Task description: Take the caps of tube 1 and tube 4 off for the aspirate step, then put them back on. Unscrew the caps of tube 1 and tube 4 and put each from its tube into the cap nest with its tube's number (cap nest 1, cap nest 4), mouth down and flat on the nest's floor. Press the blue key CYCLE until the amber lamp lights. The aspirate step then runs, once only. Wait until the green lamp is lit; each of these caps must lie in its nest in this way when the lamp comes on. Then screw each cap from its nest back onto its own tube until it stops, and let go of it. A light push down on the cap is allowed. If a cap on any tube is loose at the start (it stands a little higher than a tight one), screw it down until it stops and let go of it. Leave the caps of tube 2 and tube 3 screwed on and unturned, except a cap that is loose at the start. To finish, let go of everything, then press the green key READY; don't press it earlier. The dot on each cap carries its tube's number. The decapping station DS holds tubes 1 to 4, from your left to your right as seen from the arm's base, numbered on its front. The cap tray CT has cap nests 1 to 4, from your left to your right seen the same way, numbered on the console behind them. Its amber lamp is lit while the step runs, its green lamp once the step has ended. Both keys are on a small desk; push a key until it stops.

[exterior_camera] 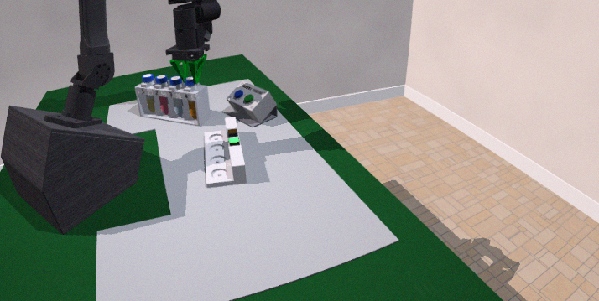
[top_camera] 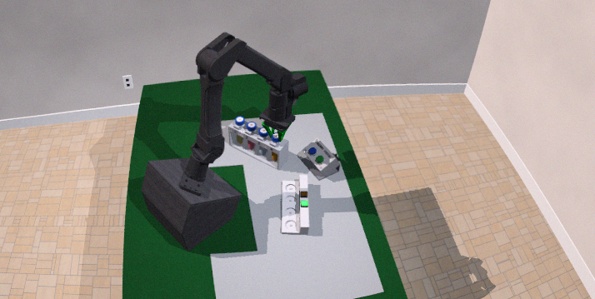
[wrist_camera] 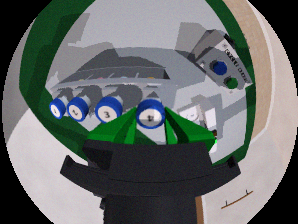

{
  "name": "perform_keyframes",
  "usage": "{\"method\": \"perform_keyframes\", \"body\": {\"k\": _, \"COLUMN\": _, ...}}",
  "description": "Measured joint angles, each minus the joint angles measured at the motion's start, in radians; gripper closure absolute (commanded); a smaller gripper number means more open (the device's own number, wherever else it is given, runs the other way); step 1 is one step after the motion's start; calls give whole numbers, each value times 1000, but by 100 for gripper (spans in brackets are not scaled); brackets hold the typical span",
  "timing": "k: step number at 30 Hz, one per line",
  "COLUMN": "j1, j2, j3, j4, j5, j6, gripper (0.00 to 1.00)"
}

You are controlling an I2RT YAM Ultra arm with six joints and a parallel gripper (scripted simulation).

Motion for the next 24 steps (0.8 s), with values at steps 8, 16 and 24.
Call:
{"method": "perform_keyframes", "body": {"k": 8, "j1": 0, "j2": 0, "j3": 0, "j4": 0, "j5": 0, "j6": -6, "gripper": 100}}
{"method": "perform_keyframes", "body": {"k": 16, "j1": 0, "j2": 0, "j3": 0, "j4": 0, "j5": 0, "j6": 118, "gripper": 100}}
{"method": "perform_keyframes", "body": {"k": 24, "j1": 0, "j2": 0, "j3": 0, "j4": 0, "j5": 0, "j6": 307, "gripper": 100}}
